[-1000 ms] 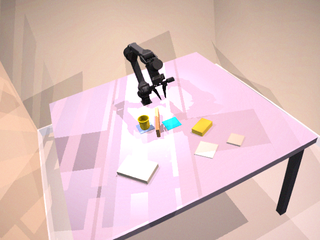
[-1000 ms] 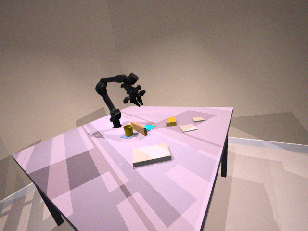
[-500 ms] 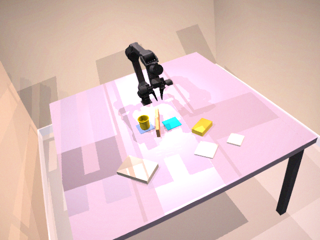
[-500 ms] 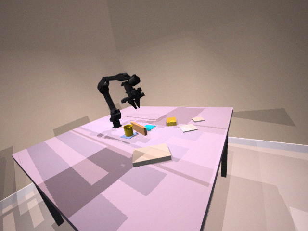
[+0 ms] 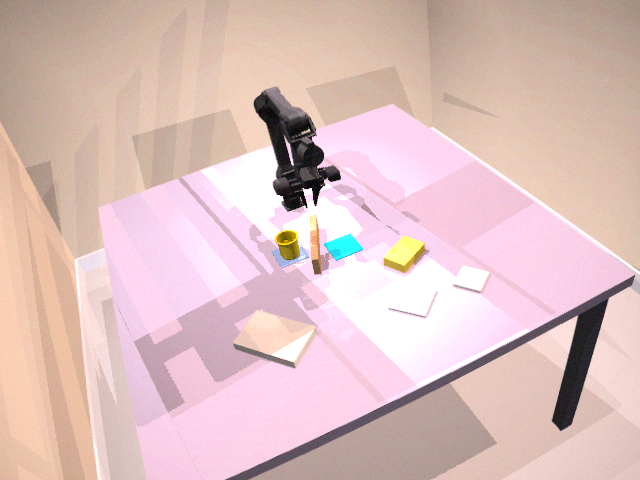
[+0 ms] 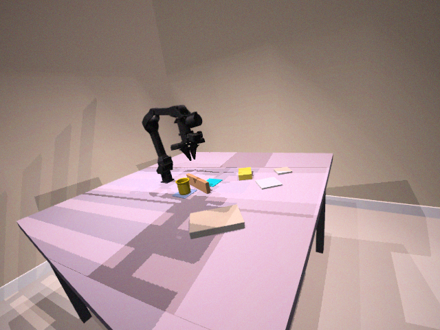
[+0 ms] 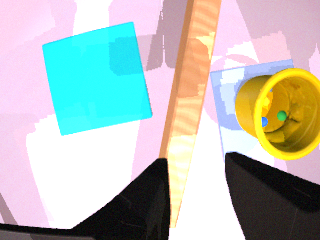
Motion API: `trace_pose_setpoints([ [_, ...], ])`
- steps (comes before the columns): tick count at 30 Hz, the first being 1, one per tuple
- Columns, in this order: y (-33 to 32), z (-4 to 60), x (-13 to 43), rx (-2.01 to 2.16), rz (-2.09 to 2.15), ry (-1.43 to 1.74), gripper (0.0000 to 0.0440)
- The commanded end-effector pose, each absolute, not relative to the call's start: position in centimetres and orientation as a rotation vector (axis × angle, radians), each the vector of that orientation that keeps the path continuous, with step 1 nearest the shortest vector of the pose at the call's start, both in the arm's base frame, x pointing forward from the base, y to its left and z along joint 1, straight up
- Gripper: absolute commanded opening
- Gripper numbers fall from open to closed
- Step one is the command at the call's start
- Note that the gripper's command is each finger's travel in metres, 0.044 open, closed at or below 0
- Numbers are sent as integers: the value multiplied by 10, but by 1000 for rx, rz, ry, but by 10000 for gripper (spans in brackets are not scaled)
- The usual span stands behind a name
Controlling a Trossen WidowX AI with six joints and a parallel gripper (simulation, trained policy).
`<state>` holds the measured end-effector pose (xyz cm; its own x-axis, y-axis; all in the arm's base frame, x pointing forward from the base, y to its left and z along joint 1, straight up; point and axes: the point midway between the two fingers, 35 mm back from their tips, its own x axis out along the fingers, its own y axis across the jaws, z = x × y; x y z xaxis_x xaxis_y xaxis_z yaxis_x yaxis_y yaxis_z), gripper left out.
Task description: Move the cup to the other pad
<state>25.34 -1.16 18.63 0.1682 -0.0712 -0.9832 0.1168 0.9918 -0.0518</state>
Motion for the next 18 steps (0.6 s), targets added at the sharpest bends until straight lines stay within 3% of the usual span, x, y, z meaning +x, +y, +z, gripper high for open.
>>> trace_pose_setpoints([
  [1,-17,181,252,24,-138,1434,110],
  [18,-45,150,245,-12,-144,1564,134],
])
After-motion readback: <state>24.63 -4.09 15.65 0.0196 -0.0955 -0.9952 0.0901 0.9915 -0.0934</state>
